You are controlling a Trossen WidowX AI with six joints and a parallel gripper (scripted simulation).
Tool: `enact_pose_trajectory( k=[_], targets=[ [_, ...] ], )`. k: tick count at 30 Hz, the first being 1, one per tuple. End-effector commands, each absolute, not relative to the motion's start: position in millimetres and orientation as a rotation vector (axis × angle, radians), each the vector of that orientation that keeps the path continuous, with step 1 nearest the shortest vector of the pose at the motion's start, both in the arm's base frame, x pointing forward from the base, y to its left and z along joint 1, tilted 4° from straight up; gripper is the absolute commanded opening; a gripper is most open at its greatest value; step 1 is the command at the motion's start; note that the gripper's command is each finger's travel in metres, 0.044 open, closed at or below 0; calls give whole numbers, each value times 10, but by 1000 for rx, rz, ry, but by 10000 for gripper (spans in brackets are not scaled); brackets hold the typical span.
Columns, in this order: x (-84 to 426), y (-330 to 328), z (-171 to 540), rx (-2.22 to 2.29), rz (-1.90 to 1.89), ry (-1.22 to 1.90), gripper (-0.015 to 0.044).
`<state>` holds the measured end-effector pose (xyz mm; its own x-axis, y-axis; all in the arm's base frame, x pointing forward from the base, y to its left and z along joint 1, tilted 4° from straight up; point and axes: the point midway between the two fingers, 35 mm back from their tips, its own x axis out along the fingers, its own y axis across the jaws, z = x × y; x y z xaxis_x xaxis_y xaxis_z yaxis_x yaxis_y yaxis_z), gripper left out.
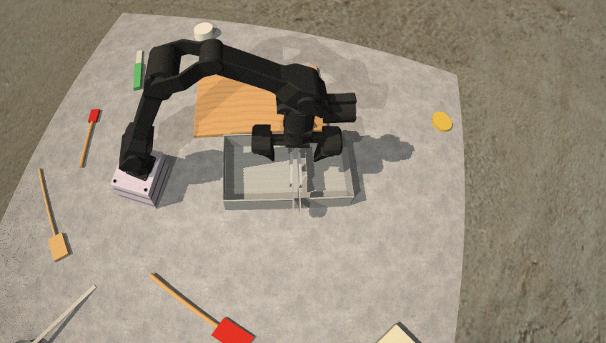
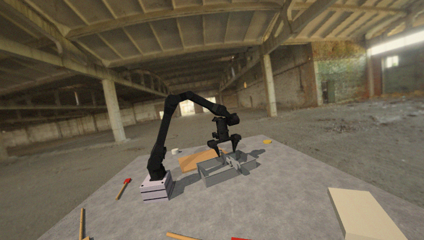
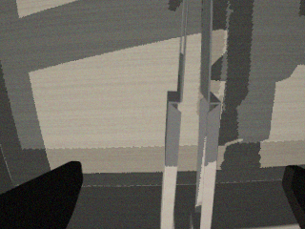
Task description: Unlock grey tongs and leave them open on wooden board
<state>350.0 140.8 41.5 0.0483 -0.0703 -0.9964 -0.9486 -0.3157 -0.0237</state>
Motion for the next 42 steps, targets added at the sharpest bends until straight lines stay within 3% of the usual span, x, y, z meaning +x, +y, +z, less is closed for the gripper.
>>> enact_pose_trajectory(
  k=[1,42],
  targets=[
    [3482,1436,425,-1473,1382,1081,440],
    [3521,1426,-108,-1473,1382,1081,440]
  ],
)
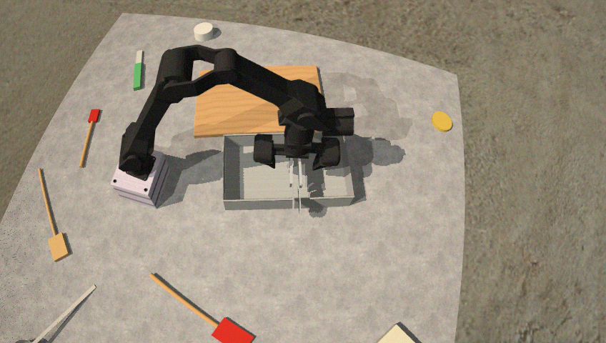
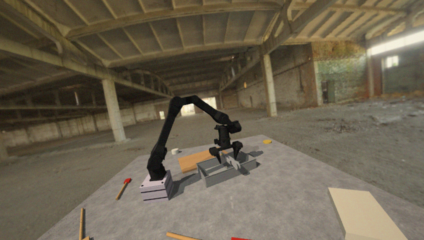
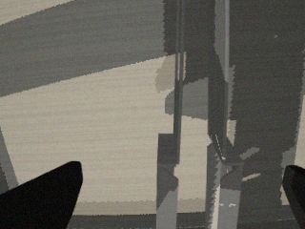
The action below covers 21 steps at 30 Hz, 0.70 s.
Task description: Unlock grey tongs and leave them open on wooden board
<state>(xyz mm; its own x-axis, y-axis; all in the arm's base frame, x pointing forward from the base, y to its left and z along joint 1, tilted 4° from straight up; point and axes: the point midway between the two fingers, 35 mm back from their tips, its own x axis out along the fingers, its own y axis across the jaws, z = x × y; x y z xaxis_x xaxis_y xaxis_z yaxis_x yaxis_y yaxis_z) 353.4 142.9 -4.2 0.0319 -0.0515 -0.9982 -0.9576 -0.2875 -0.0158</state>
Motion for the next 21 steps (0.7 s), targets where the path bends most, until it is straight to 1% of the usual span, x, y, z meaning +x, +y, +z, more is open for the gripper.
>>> enact_pose_trajectory(
  k=[1,13,21],
  targets=[
    [3521,1425,-124,-1473,1382,1081,440],
    [3512,1411,-276,-1473,1382,1081,440],
    [3522,1412,-243,-1472,1374,1084,230]
  ],
)
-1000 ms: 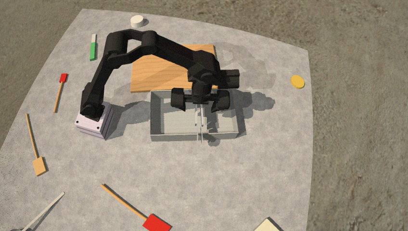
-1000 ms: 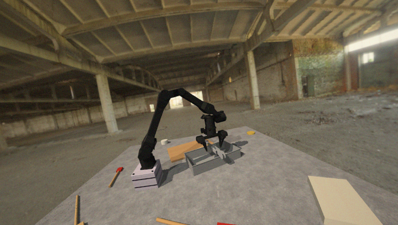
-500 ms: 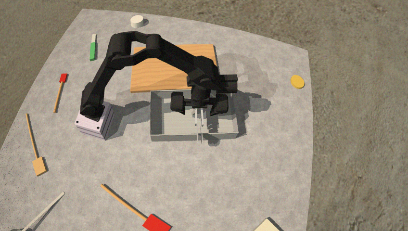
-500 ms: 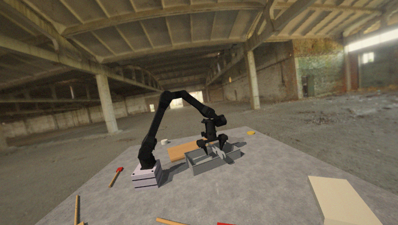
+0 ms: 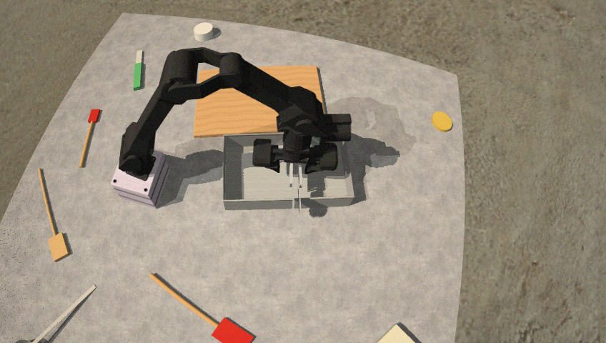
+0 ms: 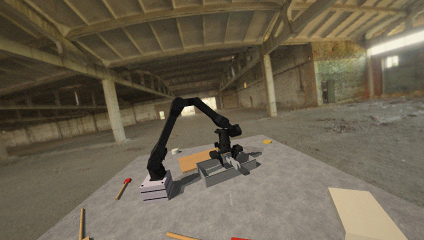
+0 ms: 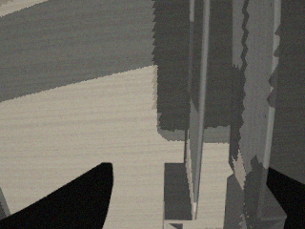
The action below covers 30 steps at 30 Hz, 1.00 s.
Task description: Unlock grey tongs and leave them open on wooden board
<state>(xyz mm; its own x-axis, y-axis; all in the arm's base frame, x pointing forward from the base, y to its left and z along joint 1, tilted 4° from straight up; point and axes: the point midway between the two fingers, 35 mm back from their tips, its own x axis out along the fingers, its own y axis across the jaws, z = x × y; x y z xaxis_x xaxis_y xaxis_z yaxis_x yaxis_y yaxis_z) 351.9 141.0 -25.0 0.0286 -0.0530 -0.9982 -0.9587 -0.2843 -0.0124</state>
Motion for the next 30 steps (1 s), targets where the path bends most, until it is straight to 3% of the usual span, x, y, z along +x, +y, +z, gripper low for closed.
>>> enact_pose_trajectory(
  k=[1,4,19,26,30],
  targets=[
    [3522,1412,-243,-1472,1374,1084,204],
    [3522,1412,-243,-1472,1374,1084,125],
    [3522,1412,-243,-1472,1374,1084,25],
    [3531,1421,-156,-1472,1375,1084,-150],
    [3542,1452,277,-1473,1378,1082,-150]
  ],
)
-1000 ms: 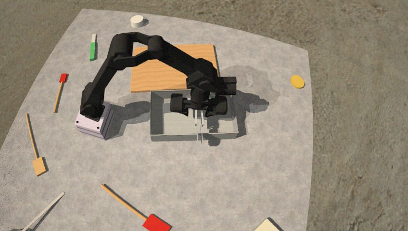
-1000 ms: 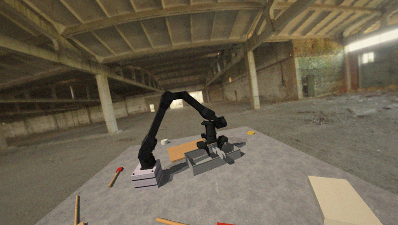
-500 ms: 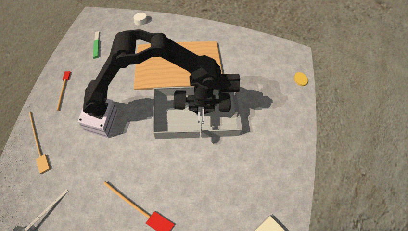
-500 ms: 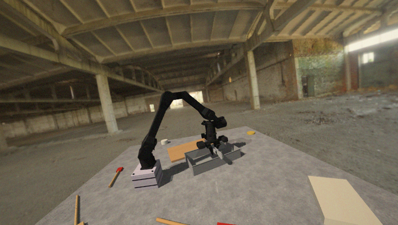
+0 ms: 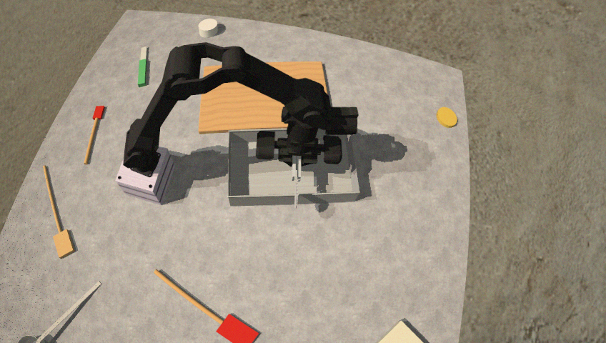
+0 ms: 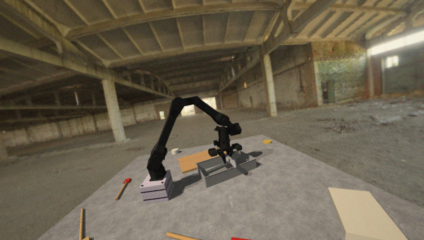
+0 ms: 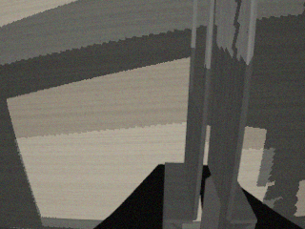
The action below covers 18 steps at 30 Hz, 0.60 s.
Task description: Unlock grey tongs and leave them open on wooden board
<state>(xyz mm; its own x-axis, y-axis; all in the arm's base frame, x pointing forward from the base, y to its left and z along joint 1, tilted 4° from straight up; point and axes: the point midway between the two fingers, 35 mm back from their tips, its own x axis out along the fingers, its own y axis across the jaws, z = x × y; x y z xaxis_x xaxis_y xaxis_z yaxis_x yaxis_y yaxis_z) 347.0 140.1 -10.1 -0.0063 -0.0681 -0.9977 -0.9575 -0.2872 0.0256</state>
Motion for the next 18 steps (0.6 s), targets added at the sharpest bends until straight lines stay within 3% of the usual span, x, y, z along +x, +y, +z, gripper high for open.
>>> enact_pose_trajectory(
  k=[1,4,18],
  targets=[
    [3532,1458,444,-1473,1379,1081,-150],
    [3497,1459,724,-1473,1382,1081,-150],
    [3484,1495,694,-1464,1371,1094,-150]
  ],
)
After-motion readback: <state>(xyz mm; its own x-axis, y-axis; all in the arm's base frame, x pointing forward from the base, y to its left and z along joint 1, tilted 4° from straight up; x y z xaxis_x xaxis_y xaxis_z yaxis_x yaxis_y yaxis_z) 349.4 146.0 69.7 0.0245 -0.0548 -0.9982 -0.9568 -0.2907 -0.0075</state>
